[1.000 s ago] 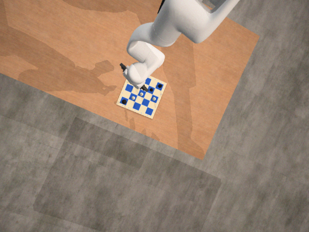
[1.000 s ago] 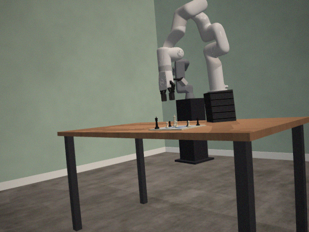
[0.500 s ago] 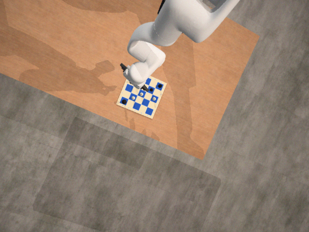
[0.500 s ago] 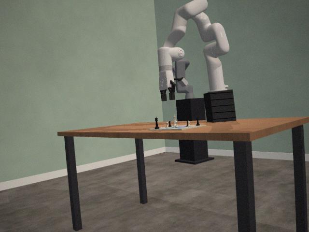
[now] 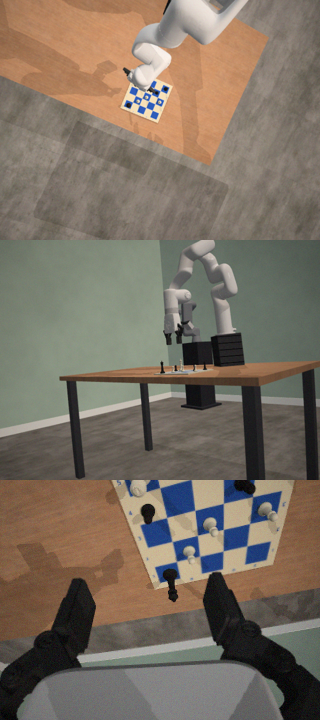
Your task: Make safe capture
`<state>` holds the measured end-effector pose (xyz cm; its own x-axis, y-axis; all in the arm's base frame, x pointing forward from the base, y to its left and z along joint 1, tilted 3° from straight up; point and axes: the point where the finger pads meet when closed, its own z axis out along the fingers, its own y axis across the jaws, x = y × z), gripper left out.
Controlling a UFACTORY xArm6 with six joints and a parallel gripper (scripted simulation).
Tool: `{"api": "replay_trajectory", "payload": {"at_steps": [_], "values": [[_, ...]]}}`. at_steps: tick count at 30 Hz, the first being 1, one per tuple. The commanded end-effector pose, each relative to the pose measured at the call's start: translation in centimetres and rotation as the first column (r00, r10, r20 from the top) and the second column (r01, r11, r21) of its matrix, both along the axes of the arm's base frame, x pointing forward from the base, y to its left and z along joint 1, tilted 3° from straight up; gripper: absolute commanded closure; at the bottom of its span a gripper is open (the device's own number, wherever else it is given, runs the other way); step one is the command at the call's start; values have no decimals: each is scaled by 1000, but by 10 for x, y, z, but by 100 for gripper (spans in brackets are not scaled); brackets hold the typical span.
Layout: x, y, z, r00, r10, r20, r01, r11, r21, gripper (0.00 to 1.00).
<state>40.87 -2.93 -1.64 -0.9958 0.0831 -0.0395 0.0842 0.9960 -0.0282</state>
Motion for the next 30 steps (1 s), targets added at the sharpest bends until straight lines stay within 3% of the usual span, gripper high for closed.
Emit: {"api": "replay_trajectory", "payload": {"at_steps": [1,5,8,10,17,25,27,28,30], "values": [[2,0,-1,991,136,-1,-136,991,-1,0],[2,0,-4,943,332,-8,-332,943,-8,0],[2,0,-7,864,503,-16,-503,864,-13,0],[2,0,-7,864,503,-16,-503,864,-13,0],[3,0,-15,585,810,-43,-811,585,-28,0],[3,-1,-25,165,982,-88,-986,163,-34,0],[3,-1,-25,165,982,-88,-986,163,-34,0],[3,-1,-26,1,995,-96,-1000,-2,-25,0],[3,-1,-28,-68,992,-107,-997,-71,-25,0]]}}
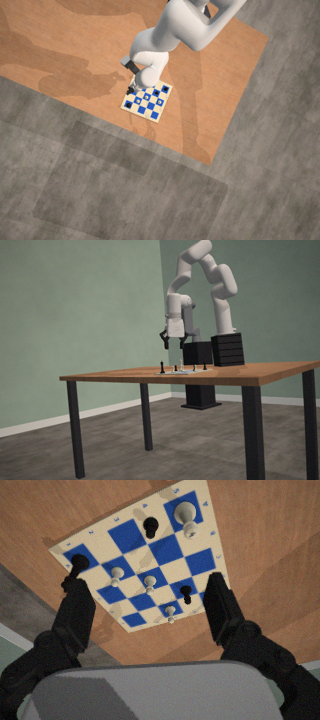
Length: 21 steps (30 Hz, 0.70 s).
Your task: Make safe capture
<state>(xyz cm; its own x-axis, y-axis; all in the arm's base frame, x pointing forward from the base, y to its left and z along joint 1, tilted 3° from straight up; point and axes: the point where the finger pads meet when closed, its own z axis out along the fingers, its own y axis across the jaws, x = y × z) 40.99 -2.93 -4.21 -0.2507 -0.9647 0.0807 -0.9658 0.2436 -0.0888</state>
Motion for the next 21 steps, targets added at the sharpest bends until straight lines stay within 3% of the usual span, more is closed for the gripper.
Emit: {"api": "replay_trajectory", "payload": {"at_steps": [1,6,12,14,15,18,21], "values": [[2,0,-4,961,274,-24,-273,962,18,0],[2,0,-9,846,531,-44,-532,847,-2,0],[2,0,-14,615,785,-74,-788,616,-11,0],[2,0,-14,615,785,-74,-788,616,-11,0],[2,0,-15,478,874,-87,-878,479,-4,0],[2,0,-16,381,919,-96,-924,383,-3,0],[2,0,-17,226,968,-106,-974,228,9,0]]}}
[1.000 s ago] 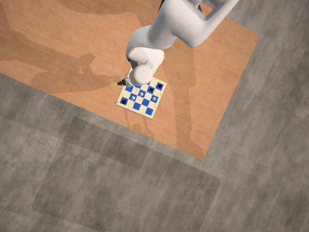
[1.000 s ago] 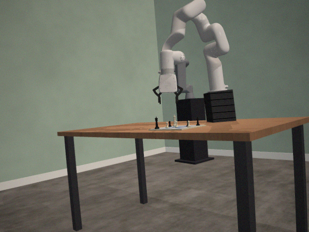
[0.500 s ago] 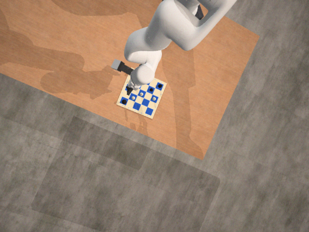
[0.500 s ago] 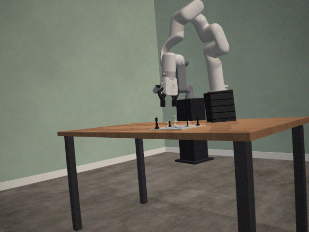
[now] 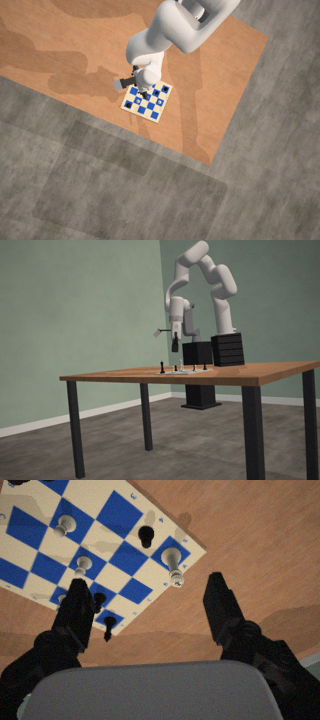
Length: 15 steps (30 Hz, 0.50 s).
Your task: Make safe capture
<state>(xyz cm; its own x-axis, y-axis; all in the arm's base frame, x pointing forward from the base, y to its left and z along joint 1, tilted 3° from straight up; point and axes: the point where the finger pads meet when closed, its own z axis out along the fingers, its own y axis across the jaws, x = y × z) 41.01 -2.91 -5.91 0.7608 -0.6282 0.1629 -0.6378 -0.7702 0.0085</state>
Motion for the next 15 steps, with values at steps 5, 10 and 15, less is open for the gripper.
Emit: {"api": "replay_trajectory", "payload": {"at_steps": [5,10,15], "values": [[1,0,-1,887,452,-97,-447,892,67,0],[1,0,-1,884,457,-97,-452,889,67,0],[1,0,-1,884,457,-97,-452,889,67,66]]}}
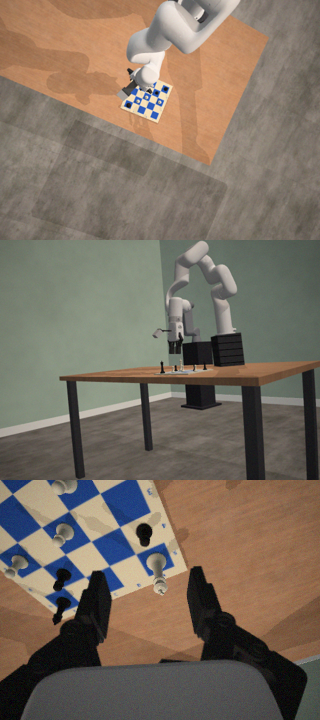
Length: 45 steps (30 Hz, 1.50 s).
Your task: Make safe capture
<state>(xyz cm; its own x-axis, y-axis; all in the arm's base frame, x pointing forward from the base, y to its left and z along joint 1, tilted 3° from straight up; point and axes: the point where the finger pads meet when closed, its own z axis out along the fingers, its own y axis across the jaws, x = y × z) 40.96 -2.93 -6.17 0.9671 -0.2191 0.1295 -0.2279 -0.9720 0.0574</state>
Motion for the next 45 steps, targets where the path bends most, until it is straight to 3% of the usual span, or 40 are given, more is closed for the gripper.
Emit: {"api": "replay_trajectory", "payload": {"at_steps": [1,45], "values": [[2,0,1,997,13,-73,-9,998,56,66],[2,0,-3,997,13,-74,-9,998,58,66]]}}
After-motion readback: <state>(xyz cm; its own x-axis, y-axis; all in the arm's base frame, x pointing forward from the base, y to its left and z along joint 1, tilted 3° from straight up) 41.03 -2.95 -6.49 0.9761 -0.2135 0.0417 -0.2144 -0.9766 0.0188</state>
